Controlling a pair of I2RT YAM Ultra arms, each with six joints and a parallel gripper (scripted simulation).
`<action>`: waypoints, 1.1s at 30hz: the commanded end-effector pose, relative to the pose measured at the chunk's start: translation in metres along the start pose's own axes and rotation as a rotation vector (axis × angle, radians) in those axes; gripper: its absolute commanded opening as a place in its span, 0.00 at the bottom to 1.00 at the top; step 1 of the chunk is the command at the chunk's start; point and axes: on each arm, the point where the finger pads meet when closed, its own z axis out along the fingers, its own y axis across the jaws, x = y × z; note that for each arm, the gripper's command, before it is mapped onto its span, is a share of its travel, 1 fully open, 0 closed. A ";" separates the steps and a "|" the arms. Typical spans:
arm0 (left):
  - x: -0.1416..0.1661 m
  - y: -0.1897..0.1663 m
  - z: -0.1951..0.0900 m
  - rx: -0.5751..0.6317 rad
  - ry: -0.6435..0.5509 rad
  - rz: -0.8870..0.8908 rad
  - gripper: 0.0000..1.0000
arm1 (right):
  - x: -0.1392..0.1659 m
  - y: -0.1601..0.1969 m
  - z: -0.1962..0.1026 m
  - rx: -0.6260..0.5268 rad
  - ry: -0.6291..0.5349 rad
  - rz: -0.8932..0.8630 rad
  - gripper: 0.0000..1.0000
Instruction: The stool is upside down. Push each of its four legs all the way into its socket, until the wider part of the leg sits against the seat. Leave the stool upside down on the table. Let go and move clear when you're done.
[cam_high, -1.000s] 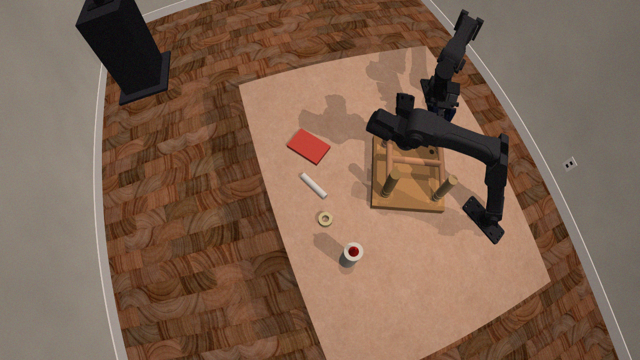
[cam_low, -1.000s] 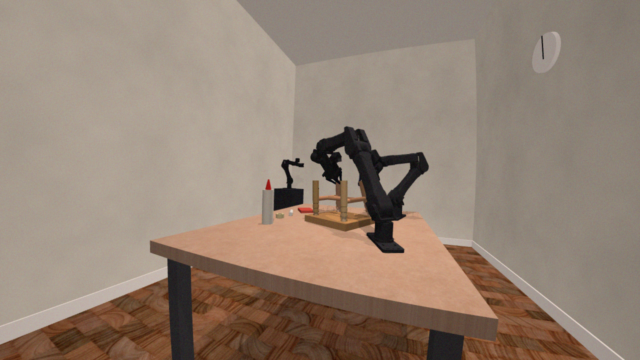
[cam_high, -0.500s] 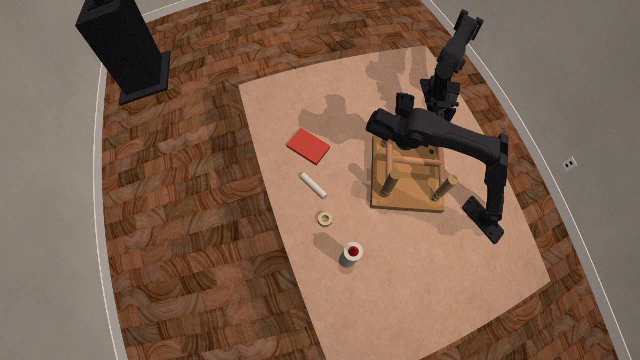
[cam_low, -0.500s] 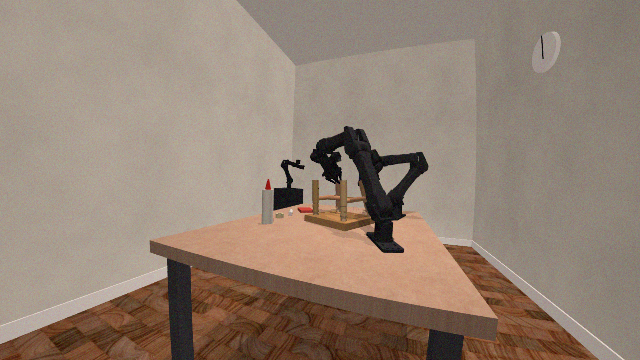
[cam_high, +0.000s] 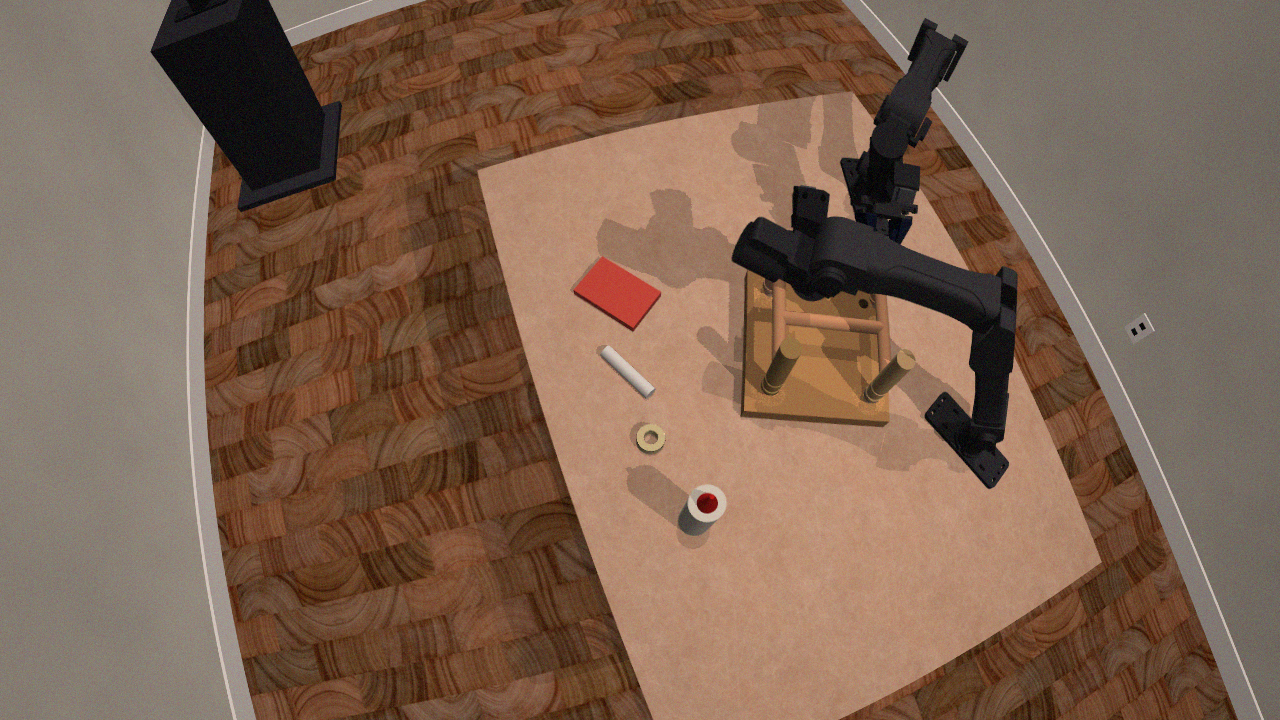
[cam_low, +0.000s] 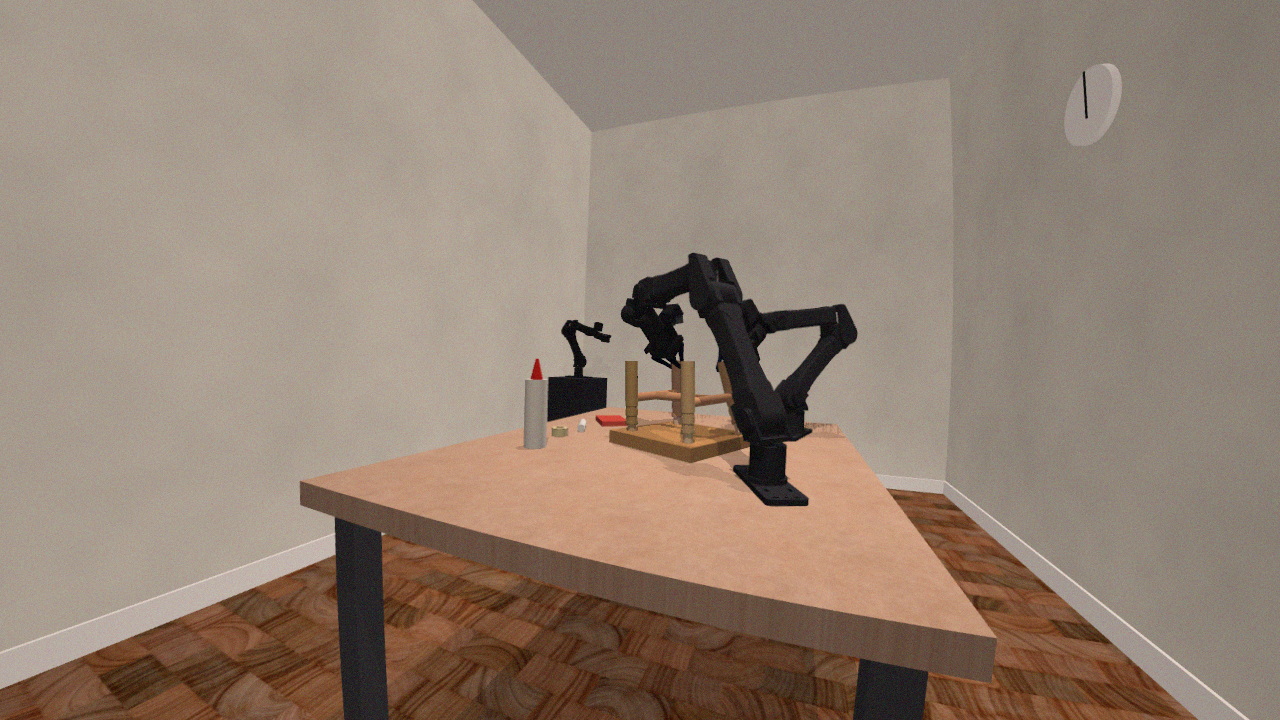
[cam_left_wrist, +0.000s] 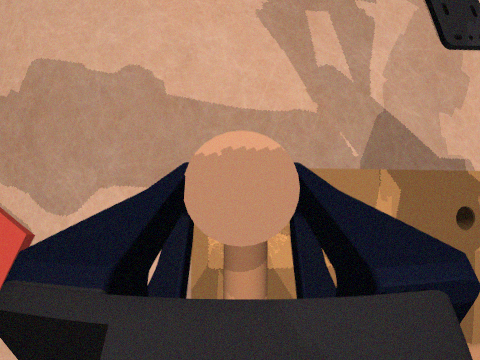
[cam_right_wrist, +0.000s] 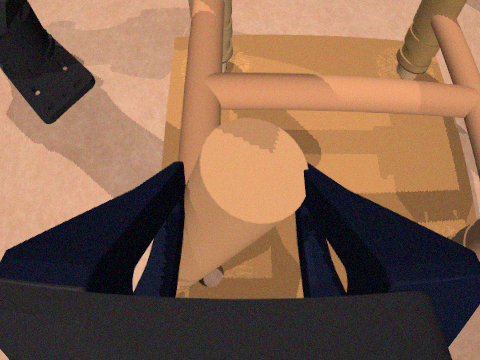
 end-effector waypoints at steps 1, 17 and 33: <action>0.002 0.049 -0.012 -0.168 0.016 0.111 0.28 | 0.011 0.041 0.000 -0.178 0.011 -0.034 0.28; 0.002 0.067 -0.019 -0.236 0.020 0.150 0.28 | 0.014 0.057 -0.002 -0.250 0.018 -0.027 0.28; 0.002 0.067 -0.018 -0.233 0.015 0.148 0.28 | 0.015 0.057 -0.001 -0.241 0.023 -0.025 0.28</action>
